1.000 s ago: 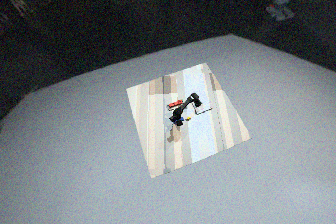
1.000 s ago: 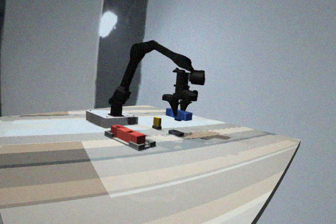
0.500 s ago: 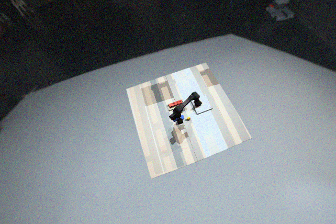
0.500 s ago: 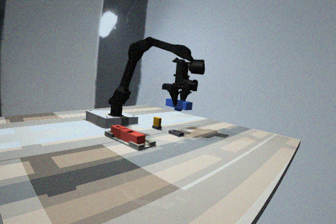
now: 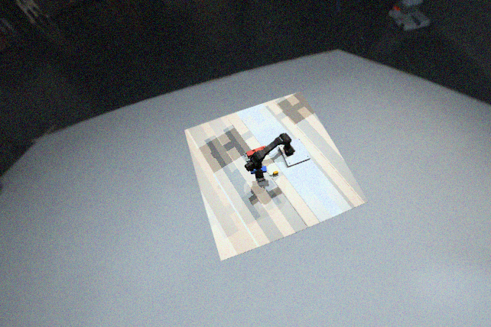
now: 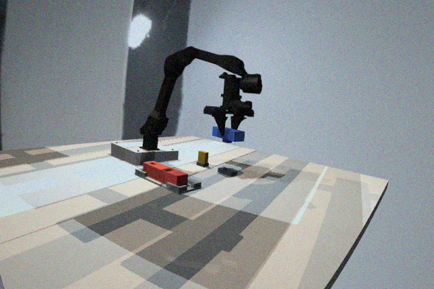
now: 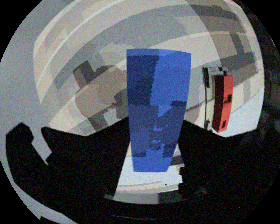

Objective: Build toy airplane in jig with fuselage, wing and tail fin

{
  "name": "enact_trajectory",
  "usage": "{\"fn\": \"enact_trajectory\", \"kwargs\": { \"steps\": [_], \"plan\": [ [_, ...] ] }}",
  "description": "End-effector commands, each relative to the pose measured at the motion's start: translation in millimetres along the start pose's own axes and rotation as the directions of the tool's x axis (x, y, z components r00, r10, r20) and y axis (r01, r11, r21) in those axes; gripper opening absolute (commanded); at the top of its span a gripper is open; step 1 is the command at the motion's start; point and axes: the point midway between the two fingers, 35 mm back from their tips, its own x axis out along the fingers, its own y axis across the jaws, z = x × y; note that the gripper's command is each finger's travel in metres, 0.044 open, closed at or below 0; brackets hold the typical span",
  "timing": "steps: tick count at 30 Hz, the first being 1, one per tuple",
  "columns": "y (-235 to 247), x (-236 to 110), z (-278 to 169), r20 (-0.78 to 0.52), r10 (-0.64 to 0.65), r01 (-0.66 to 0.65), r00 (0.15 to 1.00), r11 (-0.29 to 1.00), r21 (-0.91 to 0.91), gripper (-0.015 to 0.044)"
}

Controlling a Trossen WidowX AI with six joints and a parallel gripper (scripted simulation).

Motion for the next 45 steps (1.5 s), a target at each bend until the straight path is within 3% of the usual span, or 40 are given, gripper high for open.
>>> {"fn": "enact_trajectory", "kwargs": {
  "steps": [1,21,45],
  "plan": [
    [-12.1,3.7,4.1,-0.006,0.001,0.000,1.000,0.997,0.078,0.0000],
    [-74.3,15.1,23.4,-0.004,-0.007,0.008,1.000,0.906,0.423,0.0000],
    [-150.0,27.9,27.3,-0.012,-0.021,0.023,1.000,0.663,0.748,0.0000]
  ]
}}
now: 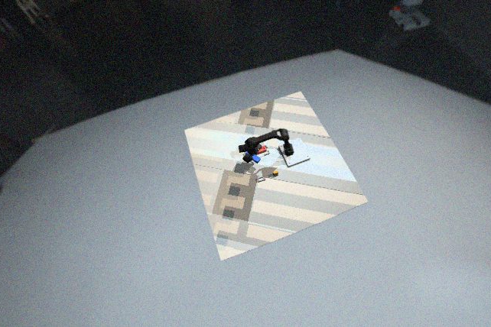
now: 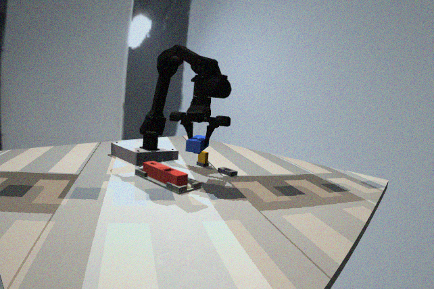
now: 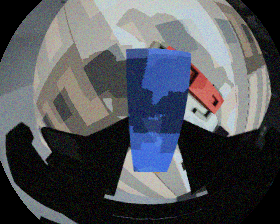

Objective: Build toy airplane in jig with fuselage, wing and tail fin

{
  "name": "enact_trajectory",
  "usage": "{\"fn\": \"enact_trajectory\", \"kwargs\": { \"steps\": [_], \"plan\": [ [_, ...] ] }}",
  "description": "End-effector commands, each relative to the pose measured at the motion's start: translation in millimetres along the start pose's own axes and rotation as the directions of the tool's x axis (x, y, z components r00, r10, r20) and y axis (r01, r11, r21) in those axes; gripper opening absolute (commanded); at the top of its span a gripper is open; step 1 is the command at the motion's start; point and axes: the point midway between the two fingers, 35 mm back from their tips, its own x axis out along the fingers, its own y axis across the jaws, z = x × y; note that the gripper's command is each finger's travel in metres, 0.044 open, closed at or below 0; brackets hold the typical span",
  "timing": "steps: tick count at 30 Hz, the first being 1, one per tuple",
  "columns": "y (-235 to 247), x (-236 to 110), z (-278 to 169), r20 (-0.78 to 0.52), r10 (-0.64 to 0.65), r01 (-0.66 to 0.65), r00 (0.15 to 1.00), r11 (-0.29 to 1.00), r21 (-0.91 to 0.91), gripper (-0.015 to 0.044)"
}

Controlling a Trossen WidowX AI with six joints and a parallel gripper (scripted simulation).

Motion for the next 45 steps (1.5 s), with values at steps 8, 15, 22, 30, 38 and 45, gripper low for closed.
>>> {"fn": "enact_trajectory", "kwargs": {
  "steps": [8,15,22,30,38,45],
  "plan": [
    [-27.5,8.0,22.3,-0.002,-0.007,0.007,1.000,0.979,0.204,0.0000],
    [-45.3,12.1,35.9,-0.002,-0.005,0.005,1.000,0.943,0.332,0.0000],
    [-64.1,16.2,48.1,-0.001,-0.002,0.003,1.000,0.891,0.454,0.0000],
    [-76.4,18.7,55.0,0.000,-0.001,0.001,1.000,0.849,0.528,0.0053],
    [-76.4,18.8,54.9,0.000,-0.001,0.001,1.000,0.849,0.528,0.0195],
    [-76.4,18.8,54.9,0.000,-0.001,0.001,1.000,0.849,0.528,0.0195]
  ]
}}
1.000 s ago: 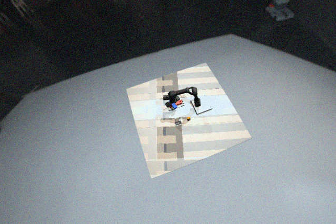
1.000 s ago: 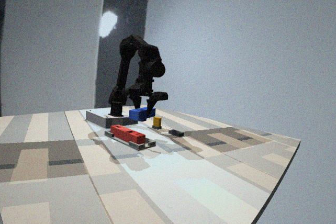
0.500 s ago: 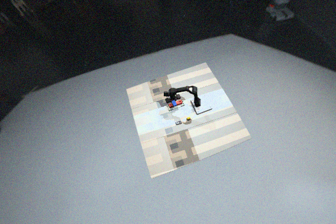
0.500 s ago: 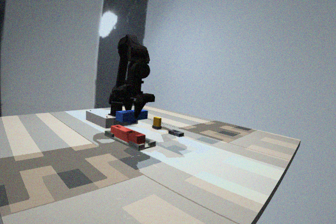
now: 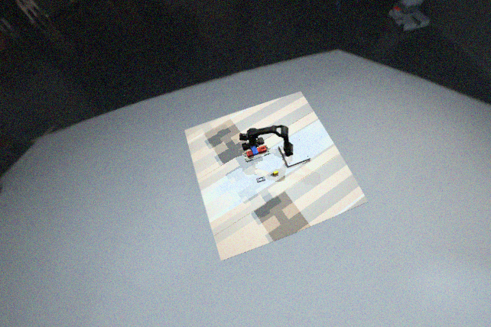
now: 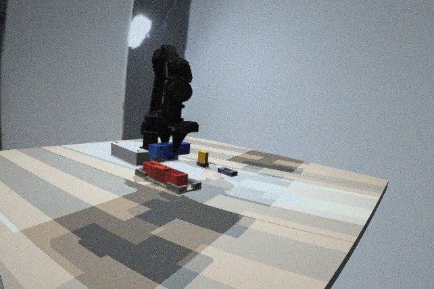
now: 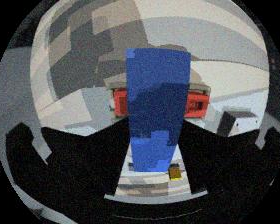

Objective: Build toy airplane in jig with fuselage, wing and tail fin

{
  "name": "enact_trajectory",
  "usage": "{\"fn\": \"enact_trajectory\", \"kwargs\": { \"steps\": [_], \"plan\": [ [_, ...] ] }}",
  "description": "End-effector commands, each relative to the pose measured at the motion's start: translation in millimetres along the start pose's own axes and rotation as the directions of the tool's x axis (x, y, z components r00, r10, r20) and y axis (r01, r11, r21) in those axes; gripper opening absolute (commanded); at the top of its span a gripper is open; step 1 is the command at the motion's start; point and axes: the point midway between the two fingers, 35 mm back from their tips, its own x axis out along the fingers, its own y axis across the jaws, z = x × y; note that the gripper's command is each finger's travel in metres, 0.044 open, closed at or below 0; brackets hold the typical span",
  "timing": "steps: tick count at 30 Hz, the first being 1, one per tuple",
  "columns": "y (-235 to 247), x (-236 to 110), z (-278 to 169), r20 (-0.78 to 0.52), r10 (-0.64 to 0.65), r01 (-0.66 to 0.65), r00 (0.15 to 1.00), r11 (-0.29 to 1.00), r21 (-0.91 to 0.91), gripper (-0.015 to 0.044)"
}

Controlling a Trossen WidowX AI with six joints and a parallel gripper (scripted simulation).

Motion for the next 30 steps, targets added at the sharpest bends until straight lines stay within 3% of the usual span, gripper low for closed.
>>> {"fn": "enact_trajectory", "kwargs": {
  "steps": [1,30],
  "plan": [
    [0.2,0.1,-0.3,-0.002,0.002,-0.002,1.000,1.000,0.005,0.0195],
    [0.5,39.3,-0.9,-0.003,0.002,-0.002,1.000,1.000,0.005,0.0195]
  ]
}}
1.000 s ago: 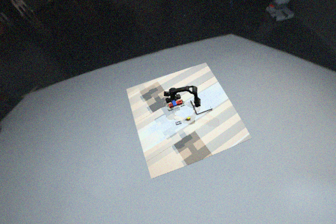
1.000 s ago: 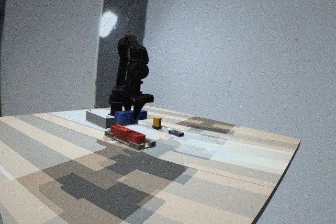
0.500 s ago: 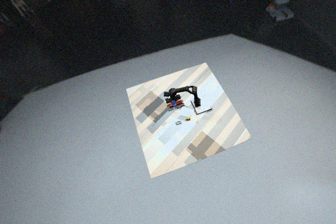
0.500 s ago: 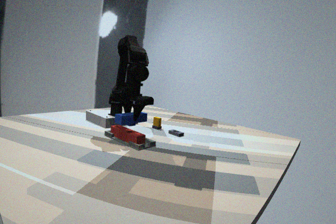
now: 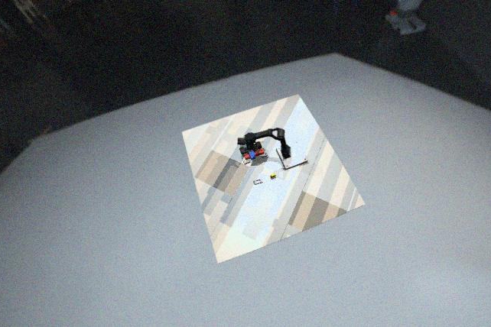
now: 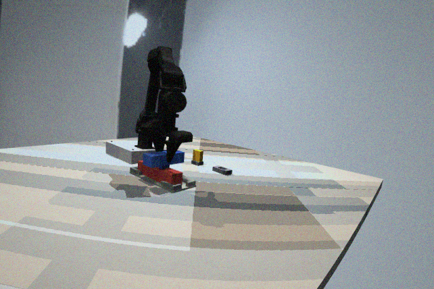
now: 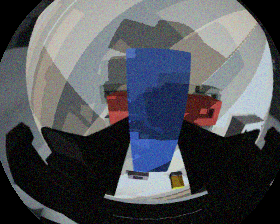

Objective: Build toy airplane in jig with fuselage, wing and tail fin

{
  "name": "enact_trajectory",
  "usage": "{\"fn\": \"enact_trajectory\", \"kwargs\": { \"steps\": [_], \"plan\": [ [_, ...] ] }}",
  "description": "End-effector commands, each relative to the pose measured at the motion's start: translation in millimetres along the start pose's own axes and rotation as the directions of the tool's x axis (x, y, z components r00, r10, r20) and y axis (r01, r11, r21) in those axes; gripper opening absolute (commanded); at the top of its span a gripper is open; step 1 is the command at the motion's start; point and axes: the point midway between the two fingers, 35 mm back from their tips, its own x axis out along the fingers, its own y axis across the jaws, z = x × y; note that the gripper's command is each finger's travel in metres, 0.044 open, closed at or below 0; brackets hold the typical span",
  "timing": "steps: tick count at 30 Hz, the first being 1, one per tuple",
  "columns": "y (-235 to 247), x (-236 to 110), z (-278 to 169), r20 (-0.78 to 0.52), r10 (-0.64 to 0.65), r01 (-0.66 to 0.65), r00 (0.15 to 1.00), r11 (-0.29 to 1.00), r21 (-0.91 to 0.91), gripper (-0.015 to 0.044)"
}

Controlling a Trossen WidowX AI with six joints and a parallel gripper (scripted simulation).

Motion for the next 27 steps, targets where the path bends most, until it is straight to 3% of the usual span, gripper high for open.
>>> {"fn": "enact_trajectory", "kwargs": {
  "steps": [1,11,16,27],
  "plan": [
    [-1.5,7.1,-1.3,-0.005,-0.003,0.003,1.000,1.000,0.005,0.0195],
    [-0.8,5.1,-0.4,-0.001,-0.002,0.002,1.000,1.000,0.000,0.0162],
    [-0.8,5.1,-0.4,-0.001,-0.002,0.002,1.000,1.000,0.000,0.0031],
    [-0.8,5.1,-0.4,-0.001,-0.002,0.002,1.000,1.000,0.000,0.0320]
  ]
}}
